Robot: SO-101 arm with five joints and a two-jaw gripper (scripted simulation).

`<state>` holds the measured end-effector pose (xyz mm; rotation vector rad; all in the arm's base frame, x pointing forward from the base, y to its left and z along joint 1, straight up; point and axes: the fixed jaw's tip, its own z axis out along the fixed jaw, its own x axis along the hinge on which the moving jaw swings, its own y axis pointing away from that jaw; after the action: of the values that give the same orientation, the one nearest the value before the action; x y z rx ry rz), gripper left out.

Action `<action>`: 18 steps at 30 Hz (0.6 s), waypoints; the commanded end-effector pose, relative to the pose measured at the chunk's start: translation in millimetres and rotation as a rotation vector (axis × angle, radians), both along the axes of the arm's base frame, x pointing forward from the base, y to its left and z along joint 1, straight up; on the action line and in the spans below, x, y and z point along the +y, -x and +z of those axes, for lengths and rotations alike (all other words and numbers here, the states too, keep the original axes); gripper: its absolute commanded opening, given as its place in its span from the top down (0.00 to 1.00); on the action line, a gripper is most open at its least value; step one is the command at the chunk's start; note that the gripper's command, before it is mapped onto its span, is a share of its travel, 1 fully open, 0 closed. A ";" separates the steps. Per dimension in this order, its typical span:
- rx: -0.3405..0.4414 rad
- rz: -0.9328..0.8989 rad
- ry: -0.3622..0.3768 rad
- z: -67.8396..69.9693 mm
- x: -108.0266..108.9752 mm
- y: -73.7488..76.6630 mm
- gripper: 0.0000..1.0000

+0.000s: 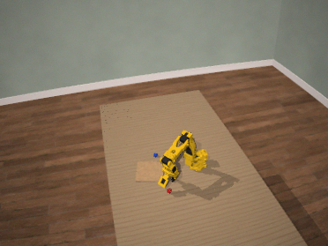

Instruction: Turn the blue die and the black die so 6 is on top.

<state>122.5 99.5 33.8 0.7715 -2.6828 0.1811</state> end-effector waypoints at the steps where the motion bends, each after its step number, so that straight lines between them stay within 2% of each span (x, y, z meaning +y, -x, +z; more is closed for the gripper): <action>1: -0.033 -0.001 -0.023 0.8 4.5 -4.4 0.75; 18: -0.021 0.000 -0.014 -16.6 4.7 -4.7 0.75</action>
<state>125.7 101.8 17.0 0.7723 -2.6856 0.1798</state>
